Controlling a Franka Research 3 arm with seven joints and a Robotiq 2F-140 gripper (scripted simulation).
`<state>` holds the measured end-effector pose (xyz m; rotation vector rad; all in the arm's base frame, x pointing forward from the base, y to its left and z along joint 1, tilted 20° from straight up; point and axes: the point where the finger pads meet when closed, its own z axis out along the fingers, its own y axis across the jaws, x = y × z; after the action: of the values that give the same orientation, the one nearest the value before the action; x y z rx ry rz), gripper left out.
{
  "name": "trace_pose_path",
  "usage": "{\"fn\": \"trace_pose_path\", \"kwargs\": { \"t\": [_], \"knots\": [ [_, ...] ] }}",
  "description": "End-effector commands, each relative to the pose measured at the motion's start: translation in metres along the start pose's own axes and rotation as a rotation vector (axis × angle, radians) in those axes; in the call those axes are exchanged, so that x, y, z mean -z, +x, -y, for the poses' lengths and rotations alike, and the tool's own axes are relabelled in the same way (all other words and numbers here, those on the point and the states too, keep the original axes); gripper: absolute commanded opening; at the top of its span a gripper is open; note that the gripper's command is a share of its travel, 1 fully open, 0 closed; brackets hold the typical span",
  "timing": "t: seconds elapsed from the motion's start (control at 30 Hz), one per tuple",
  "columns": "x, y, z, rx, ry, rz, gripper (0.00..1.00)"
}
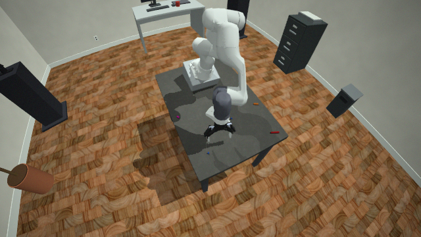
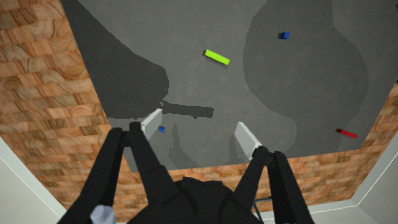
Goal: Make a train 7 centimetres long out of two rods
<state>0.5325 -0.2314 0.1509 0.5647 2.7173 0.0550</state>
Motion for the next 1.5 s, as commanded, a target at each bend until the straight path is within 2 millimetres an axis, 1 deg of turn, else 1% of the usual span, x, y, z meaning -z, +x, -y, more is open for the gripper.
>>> {"fn": "trace_pose_path", "kwargs": {
  "t": [0.0,0.43,0.5,0.53,0.83,1.47],
  "knots": [
    [0.001,0.0,-0.004,-0.165,0.028,-0.006,1.0],
    [0.001,0.003,-0.015,-0.35,0.028,-0.002,1.0],
    [0.001,0.003,-0.015,-0.35,0.028,-0.002,1.0],
    [0.001,0.004,-0.017,-0.389,0.028,-0.001,1.0],
    [0.001,0.006,-0.024,-0.509,0.027,0.001,1.0],
    [0.001,0.006,-0.024,-0.517,0.027,0.001,1.0]
  ]
}}
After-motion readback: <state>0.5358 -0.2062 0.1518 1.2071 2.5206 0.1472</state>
